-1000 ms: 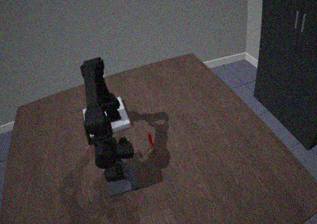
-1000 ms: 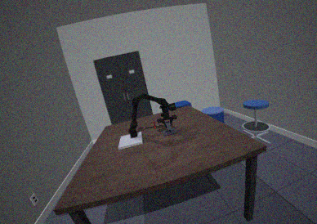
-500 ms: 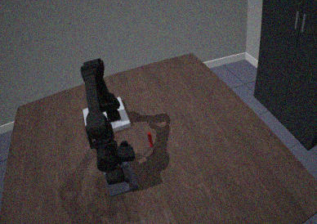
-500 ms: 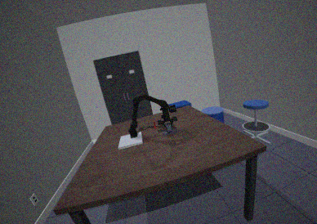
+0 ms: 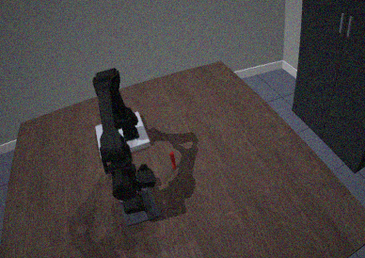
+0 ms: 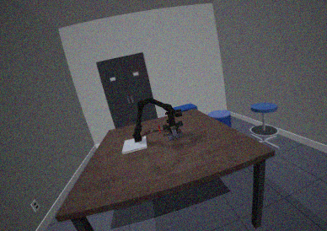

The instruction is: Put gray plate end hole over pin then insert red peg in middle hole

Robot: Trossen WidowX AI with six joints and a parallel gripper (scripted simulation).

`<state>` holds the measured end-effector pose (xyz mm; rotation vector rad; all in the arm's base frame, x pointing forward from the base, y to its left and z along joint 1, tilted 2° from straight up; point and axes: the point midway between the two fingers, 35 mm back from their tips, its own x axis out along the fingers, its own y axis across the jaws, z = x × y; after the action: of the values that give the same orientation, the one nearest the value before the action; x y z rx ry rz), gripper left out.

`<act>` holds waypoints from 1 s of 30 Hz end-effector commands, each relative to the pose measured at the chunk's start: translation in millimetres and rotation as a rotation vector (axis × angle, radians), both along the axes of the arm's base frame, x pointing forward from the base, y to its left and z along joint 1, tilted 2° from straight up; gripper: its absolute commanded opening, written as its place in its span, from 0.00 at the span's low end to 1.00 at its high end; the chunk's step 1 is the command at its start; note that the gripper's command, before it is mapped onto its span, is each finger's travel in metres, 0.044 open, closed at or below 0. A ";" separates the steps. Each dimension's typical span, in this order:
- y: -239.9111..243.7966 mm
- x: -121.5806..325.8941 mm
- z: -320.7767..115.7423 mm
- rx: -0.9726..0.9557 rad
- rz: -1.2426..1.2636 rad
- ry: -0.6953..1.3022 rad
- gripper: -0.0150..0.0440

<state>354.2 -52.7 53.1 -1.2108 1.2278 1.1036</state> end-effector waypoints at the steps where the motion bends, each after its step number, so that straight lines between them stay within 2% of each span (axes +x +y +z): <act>1: 0.0 0.2 0.6 0.000 0.000 -0.001 0.39; 15: 0.0 0.2 0.6 0.000 0.000 -0.001 1.00; 22: 0.1 1.5 9.8 0.000 0.000 -0.002 1.00; 30: 4.0 -5.8 115.5 0.002 0.007 -0.003 1.00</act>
<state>354.1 -50.6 128.3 -1.2024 1.2412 1.1280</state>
